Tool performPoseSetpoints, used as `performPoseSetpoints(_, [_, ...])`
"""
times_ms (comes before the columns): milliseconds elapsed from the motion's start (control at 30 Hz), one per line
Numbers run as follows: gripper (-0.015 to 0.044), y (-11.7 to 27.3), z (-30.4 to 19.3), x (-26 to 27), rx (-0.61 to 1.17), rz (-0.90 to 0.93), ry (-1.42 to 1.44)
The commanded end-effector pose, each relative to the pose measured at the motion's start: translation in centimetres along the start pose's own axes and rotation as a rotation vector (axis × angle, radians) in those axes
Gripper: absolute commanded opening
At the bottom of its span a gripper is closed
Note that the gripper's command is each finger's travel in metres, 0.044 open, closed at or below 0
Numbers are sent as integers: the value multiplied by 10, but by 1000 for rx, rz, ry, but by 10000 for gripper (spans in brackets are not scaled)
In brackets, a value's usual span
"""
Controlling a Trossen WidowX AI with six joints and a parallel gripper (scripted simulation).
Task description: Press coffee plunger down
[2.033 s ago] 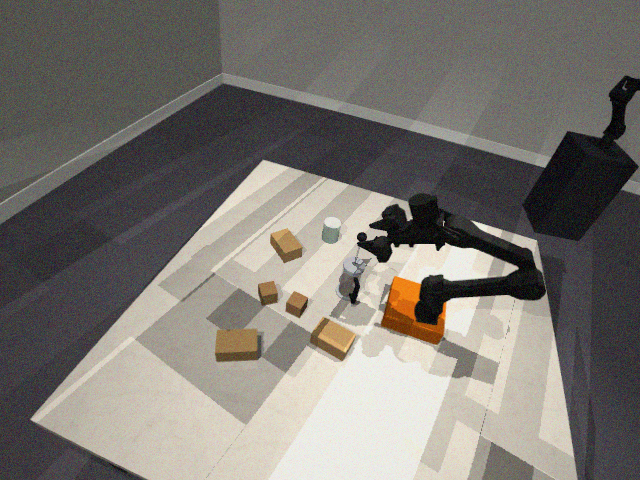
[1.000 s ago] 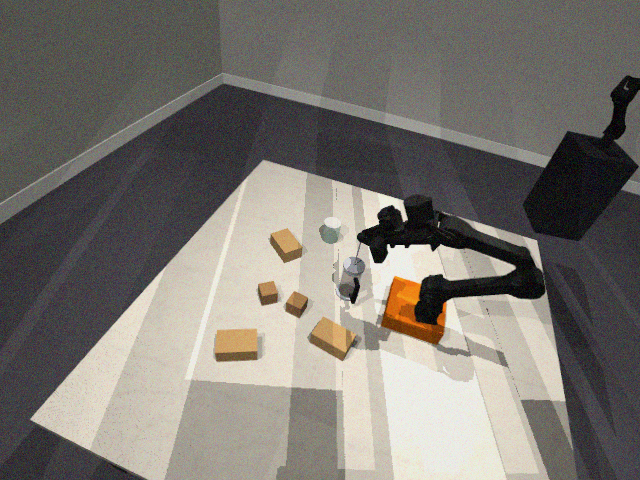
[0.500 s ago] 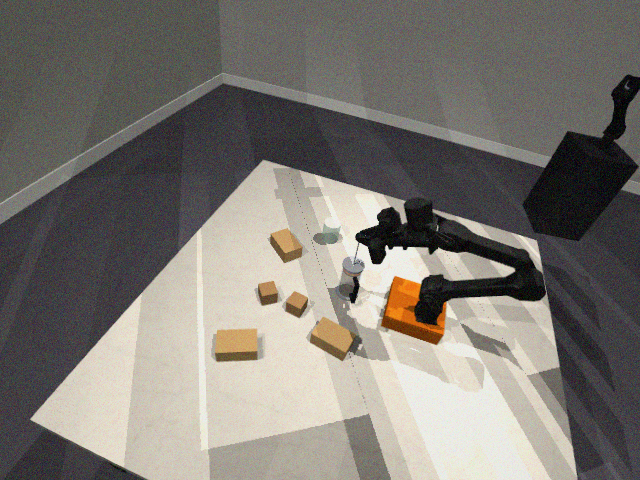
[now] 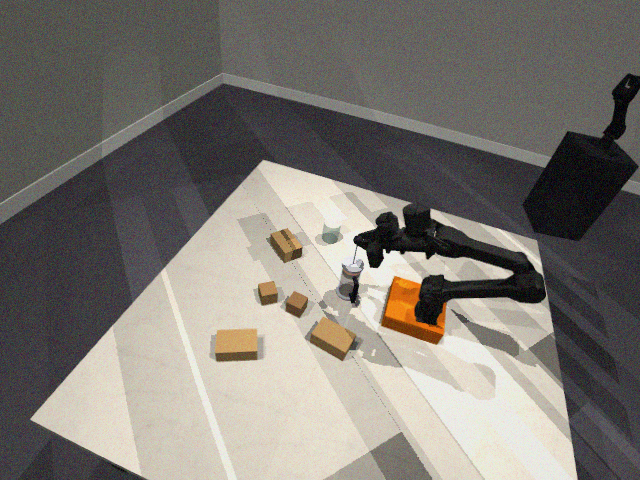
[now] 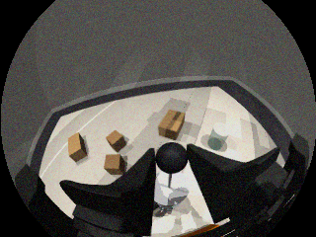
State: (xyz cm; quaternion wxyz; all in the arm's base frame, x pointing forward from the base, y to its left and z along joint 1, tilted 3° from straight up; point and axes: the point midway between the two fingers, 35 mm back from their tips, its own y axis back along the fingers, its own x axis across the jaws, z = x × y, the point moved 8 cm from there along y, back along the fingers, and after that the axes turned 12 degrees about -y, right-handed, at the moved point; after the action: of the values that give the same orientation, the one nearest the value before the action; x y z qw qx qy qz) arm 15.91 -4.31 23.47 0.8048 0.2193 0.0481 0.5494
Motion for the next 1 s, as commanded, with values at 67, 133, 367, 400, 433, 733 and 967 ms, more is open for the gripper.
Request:
performPoseSetpoints(67, [117, -14, -25, -5, 67, -13, 11])
performPoseSetpoints(133, [117, -16, -28, -6, 67, -13, 11])
performPoseSetpoints(367, [117, -22, -37, -8, 67, -13, 11])
performPoseSetpoints(400, [117, -23, -38, -8, 67, -13, 11])
performPoseSetpoints(433, [117, -24, -39, -8, 67, -13, 11])
performPoseSetpoints(733, [117, -32, -50, -11, 67, -13, 11])
performPoseSetpoints(967, [117, -41, -54, -12, 66, -13, 11])
